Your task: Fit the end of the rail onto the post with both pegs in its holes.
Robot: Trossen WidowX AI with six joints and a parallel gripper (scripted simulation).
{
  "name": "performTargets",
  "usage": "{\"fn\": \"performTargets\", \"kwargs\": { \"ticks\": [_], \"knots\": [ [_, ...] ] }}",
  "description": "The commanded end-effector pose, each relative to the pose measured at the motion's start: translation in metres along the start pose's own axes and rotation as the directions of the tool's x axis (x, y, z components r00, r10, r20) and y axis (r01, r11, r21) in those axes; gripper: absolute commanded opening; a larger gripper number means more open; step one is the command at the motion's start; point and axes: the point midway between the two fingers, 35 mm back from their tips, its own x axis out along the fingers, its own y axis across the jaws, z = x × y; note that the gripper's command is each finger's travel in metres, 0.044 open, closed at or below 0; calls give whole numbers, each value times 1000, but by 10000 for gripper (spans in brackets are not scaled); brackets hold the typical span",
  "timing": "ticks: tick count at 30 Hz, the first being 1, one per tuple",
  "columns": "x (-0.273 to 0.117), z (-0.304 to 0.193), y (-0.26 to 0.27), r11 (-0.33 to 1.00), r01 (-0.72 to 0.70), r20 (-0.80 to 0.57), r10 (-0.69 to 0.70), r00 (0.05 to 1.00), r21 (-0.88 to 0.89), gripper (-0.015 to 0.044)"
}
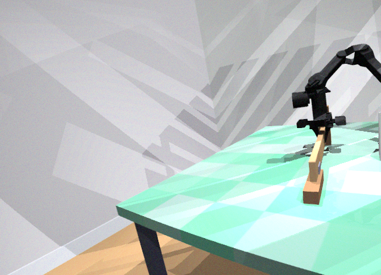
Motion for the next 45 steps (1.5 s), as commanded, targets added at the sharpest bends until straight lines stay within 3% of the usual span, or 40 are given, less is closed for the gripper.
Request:
{"fn": "performTargets", "kwargs": {
  "ticks": [1, 45],
  "knots": [
    [-2, 1, 0, 1000, 1, 3, -1, 1000, -1, 0],
    [-1, -12, -1, 1000, 1, 3, -1, 1000, -1, 0]
  ]
}}
